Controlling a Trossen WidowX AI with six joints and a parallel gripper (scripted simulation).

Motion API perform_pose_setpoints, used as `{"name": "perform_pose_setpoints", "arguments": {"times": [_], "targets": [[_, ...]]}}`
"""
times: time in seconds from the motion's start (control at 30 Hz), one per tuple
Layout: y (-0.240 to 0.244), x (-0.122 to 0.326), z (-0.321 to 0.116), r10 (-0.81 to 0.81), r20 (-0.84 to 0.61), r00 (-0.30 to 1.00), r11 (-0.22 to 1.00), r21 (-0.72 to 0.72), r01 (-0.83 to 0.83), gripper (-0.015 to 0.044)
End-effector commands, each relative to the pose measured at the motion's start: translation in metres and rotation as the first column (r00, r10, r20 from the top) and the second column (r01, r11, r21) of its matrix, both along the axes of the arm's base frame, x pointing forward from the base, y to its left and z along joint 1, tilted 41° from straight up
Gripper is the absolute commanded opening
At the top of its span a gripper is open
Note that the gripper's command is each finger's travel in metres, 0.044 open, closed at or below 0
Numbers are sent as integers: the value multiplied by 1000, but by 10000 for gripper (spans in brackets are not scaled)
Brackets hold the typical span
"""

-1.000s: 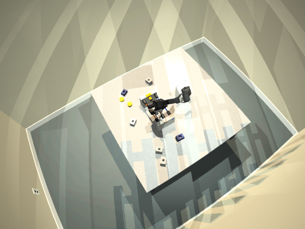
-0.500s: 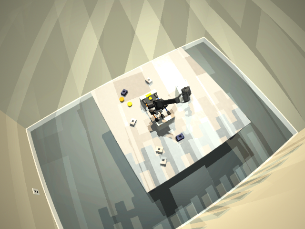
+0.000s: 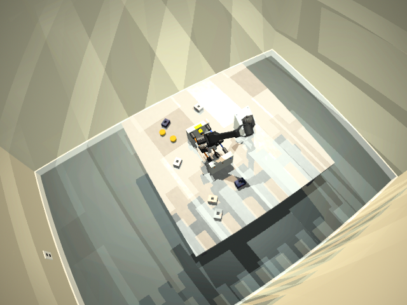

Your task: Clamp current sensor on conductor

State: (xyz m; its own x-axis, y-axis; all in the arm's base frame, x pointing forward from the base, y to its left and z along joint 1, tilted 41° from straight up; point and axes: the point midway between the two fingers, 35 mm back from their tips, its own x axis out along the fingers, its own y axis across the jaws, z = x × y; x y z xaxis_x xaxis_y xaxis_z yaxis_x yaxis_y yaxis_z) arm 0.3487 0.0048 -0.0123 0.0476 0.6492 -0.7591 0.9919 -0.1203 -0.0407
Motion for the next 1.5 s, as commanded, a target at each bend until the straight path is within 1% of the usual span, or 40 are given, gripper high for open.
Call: {"name": "perform_pose_setpoints", "arguments": {"times": [0.0,0.33,0.7,1.1,1.47], "targets": [[0,0,0,1,2,1000,1000,-1,-1,0],[-1,0,1,-1,0,1000,1000,0,1,0],[-10,-1,12,-13,4,1000,1000,4,13,0],[-10,-2,9,-17,-5,1000,1000,4,17,0],[-10,-2,9,-17,-5,1000,1000,4,17,289]]}}
